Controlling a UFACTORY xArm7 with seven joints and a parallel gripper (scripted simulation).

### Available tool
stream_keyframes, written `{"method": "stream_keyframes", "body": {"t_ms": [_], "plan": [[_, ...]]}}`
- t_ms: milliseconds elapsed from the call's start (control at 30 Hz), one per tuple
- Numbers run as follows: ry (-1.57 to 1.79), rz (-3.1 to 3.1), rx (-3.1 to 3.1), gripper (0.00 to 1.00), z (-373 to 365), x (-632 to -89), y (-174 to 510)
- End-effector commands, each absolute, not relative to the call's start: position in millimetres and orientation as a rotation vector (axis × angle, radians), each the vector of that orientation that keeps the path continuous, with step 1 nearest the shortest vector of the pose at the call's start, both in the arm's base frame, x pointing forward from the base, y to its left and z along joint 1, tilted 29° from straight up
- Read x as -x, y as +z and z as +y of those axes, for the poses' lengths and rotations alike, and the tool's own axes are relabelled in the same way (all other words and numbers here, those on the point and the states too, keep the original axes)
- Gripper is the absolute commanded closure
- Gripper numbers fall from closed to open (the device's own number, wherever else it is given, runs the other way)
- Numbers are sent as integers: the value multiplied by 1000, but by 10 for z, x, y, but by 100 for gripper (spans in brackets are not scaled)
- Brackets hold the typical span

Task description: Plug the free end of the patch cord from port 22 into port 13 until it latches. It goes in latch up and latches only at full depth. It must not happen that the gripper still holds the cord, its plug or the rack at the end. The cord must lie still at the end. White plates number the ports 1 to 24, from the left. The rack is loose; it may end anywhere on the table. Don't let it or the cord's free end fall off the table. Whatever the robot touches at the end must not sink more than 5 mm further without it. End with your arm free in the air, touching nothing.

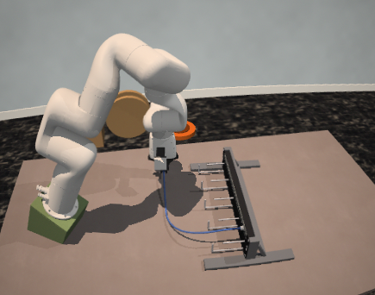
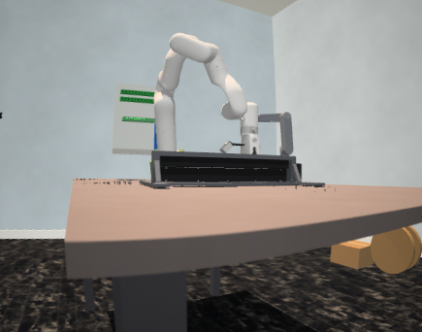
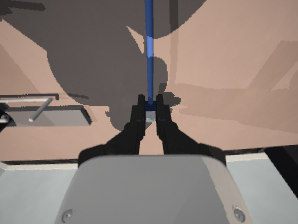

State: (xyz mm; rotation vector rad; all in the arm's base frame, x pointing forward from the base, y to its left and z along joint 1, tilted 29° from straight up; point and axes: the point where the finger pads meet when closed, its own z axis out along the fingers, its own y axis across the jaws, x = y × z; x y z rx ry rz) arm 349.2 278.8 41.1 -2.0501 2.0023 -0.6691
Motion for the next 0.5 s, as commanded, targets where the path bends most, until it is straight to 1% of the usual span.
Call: {"method": "stream_keyframes", "body": {"t_ms": [0, 467], "plan": [[-667, 1999, 2050, 100, 2809, -3473, 457], [-667, 1999, 2050, 100, 2843, -3380, 638]]}}
